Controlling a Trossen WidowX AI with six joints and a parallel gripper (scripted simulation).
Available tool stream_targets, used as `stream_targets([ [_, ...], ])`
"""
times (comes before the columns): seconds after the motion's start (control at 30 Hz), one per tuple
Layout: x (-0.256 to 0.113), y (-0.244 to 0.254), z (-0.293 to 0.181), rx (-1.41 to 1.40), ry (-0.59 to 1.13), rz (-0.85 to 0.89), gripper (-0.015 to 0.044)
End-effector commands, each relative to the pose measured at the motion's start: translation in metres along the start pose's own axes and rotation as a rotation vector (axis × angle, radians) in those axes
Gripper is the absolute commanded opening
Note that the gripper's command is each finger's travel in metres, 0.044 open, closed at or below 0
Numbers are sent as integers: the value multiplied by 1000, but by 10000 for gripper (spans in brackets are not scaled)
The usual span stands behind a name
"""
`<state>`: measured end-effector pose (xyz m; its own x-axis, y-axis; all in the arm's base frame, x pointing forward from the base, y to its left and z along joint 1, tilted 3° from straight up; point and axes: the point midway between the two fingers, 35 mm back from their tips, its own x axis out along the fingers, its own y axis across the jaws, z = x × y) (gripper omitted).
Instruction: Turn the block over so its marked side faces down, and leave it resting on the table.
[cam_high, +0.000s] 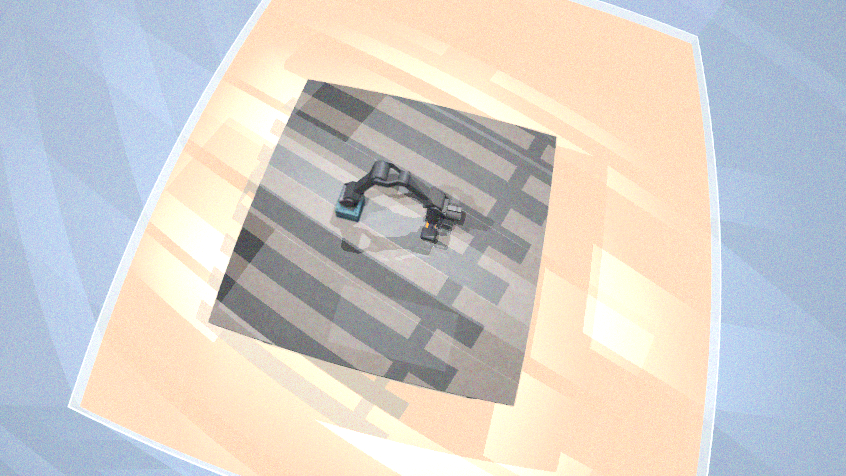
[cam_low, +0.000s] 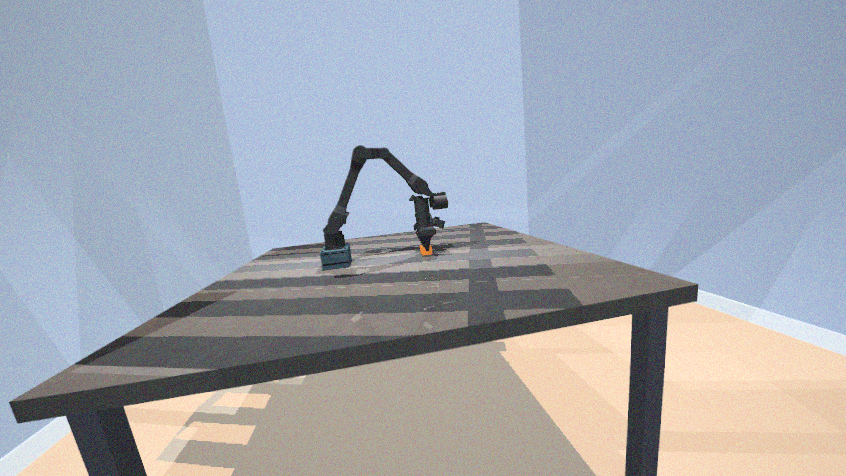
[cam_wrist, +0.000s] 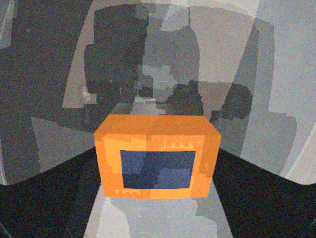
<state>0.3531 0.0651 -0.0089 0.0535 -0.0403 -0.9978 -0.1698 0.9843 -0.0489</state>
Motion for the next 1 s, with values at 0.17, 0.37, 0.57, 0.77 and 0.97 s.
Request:
stream_targets([
  [0.17, 3, 0, -1, -4, 5, 0, 242],
  [0.37, 3, 0, -1, -4, 5, 0, 202],
  [0.57, 3, 0, -1, -4, 5, 0, 162],
  [0.77, -26, 0, 0, -4, 5, 0, 5],
  [0.97, -27, 0, 0, -4, -5, 0, 0],
])
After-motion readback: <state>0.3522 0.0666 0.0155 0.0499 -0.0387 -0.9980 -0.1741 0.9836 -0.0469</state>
